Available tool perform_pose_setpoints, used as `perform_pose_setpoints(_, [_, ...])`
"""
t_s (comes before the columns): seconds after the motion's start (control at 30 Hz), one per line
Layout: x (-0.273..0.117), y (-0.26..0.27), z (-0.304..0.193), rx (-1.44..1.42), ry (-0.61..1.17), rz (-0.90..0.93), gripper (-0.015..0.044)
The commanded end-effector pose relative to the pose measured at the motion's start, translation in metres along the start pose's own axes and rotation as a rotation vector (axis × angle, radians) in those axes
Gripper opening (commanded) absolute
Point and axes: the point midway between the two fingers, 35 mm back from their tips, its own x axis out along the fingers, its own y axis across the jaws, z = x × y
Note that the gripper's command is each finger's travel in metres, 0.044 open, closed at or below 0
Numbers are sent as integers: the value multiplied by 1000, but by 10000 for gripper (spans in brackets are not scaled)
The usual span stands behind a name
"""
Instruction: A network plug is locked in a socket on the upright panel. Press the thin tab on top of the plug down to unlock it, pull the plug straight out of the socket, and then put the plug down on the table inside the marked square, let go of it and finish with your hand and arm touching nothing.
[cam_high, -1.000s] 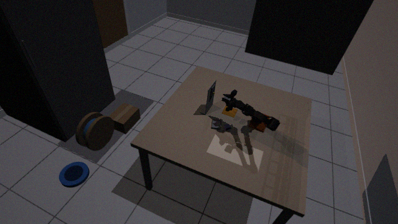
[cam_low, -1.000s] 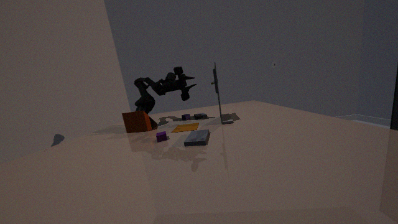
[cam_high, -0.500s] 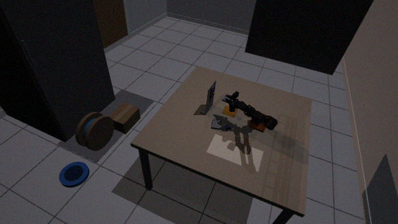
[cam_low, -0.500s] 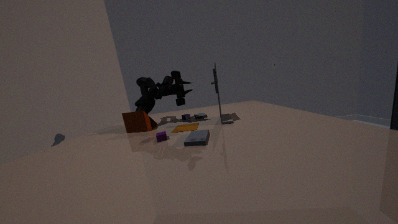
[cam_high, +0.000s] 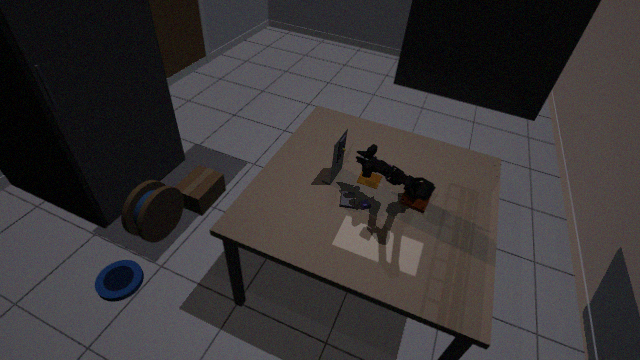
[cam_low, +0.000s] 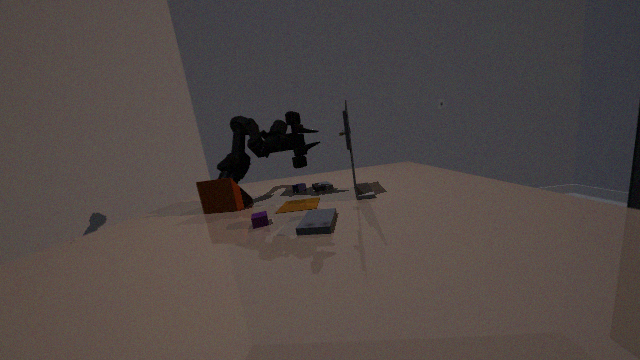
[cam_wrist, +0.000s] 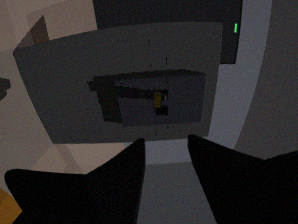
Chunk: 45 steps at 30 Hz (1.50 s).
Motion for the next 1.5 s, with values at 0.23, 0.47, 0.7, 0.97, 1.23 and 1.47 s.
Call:
perform_pose_setpoints(0.23, [20,1,5,1,-2,-7,156])
perform_pose_setpoints(0.47, [30,0,7,4,-1,-8,156])
perform_pose_setpoints(0.7, [40,-1,10,5,-1,-9,156])
perform_pose_setpoints(0.97, [52,-1,14,5,-1,-9,156])
perform_pose_setpoints(1.23, [64,-1,17,3,-3,-10,156])
perform_pose_setpoints(1.47, [75,0,20,2,-4,-10,156])
